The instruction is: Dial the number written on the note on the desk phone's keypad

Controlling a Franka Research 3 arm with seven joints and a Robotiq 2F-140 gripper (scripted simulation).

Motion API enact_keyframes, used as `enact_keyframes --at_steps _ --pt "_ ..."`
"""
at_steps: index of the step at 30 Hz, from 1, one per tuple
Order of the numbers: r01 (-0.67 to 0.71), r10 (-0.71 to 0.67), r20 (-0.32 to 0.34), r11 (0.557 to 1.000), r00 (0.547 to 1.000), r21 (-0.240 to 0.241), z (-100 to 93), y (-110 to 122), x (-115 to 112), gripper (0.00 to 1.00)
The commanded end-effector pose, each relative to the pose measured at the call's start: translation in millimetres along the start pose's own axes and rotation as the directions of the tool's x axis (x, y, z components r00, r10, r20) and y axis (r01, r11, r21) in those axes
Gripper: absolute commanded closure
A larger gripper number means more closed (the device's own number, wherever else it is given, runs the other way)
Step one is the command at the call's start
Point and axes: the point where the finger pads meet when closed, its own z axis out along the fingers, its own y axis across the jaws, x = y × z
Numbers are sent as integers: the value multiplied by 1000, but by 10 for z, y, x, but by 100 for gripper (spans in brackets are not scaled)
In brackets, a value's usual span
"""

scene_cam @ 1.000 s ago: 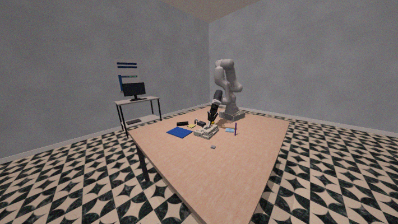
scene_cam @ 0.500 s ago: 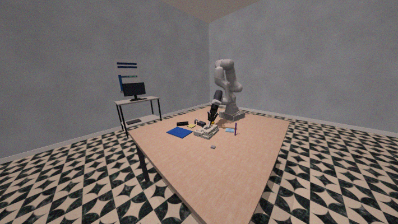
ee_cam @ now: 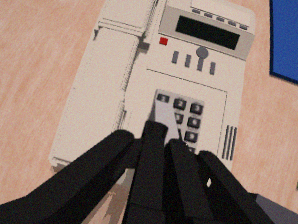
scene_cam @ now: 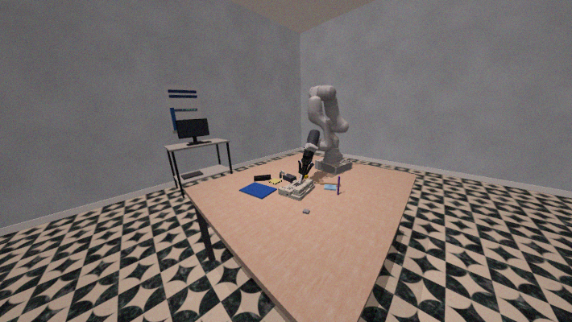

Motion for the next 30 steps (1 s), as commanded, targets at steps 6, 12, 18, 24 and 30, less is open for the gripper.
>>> enact_keyframes --at_steps 6,12,18,24,30 --pt "4 -4 -4 1000 1000 -2 12 5 11 100" --pt "4 -4 -4 1000 1000 -2 4 5 16 100" --pt "4 -4 -4 1000 1000 -2 -61 5 62 100" --pt "4 -4 -4 1000 1000 -2 -69 5 69 100" --pt "4 -4 -4 1000 1000 -2 -45 5 103 100"
